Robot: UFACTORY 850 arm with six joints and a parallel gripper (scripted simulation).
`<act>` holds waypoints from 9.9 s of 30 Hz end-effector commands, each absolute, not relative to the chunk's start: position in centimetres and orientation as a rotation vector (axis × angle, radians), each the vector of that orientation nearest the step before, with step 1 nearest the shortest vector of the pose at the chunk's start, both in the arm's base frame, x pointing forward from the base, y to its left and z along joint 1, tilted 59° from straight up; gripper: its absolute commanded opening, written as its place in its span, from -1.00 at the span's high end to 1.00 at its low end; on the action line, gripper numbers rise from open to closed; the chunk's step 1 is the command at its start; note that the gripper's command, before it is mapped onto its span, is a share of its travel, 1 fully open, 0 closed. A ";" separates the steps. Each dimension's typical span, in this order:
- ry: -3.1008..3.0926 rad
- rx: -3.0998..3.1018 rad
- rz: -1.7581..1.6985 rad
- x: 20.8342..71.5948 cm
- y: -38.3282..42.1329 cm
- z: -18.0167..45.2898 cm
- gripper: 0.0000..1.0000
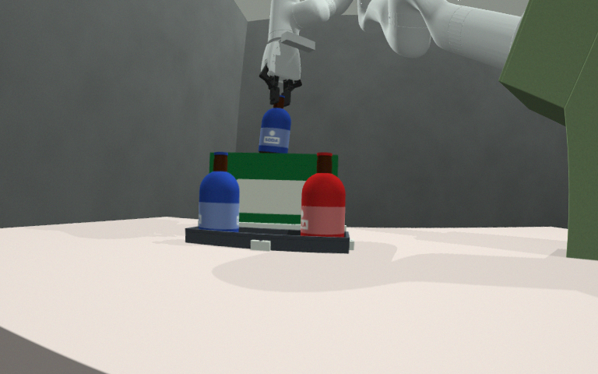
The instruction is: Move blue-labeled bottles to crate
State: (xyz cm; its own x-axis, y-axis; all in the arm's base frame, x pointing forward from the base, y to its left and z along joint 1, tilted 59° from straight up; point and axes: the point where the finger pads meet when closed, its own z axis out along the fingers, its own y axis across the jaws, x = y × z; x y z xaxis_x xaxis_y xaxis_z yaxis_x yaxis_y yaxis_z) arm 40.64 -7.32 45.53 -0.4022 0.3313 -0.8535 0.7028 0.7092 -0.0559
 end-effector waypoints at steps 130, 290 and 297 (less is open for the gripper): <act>2.010 0.790 -0.517 42.4 -10.1 44.9 1.00; 2.010 0.790 -0.517 49.8 -18.0 38.4 1.00; 2.010 0.790 -0.517 49.8 -18.1 38.3 1.00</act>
State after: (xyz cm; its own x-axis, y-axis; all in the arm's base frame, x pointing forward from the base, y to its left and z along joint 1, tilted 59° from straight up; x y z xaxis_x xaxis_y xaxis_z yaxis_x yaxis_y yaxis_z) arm 49.78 -18.03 38.34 -0.4024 0.3317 -0.8533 0.7026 0.7094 -0.0555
